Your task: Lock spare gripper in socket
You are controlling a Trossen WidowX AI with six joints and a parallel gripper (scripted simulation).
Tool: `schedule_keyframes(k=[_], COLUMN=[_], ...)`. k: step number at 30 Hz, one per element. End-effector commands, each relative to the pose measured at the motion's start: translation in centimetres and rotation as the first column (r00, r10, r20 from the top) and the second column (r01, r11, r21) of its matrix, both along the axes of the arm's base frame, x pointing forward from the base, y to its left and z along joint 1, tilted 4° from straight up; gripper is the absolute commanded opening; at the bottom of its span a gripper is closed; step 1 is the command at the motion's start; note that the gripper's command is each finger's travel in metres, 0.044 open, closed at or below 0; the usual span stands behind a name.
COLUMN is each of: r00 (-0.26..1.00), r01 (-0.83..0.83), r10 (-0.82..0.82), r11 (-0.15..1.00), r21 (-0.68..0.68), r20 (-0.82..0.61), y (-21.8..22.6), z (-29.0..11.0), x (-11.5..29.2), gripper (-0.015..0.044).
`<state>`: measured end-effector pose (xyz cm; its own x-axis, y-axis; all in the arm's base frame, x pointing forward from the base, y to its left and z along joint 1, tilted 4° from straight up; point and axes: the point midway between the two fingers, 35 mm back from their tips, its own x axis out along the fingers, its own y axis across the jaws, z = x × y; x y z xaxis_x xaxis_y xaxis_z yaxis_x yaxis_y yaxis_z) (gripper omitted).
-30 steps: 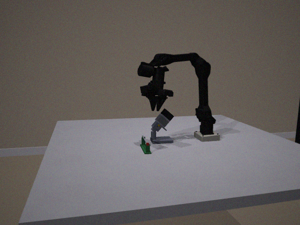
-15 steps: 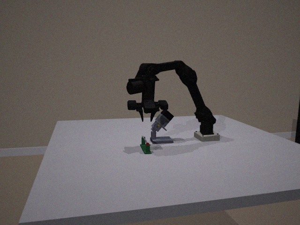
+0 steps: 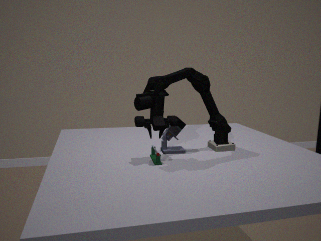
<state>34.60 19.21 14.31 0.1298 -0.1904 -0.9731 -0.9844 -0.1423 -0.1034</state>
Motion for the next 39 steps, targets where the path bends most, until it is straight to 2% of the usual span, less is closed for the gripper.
schedule_keyframes(k=[1,4,39], r00=[1.000,1.000,1.000], r01=[-0.002,-0.002,-0.002], r10=[0.002,0.002,0.002], r11=[1.000,1.000,1.000], r21=[-0.008,-0.008,-0.008], r20=[-0.003,-0.003,-0.003], y=[-0.2,-0.3,0.1], z=[-1.8,-3.2,-8.5], x=[0.3,0.4,0.8], gripper=[0.0180,0.0180,0.0180])
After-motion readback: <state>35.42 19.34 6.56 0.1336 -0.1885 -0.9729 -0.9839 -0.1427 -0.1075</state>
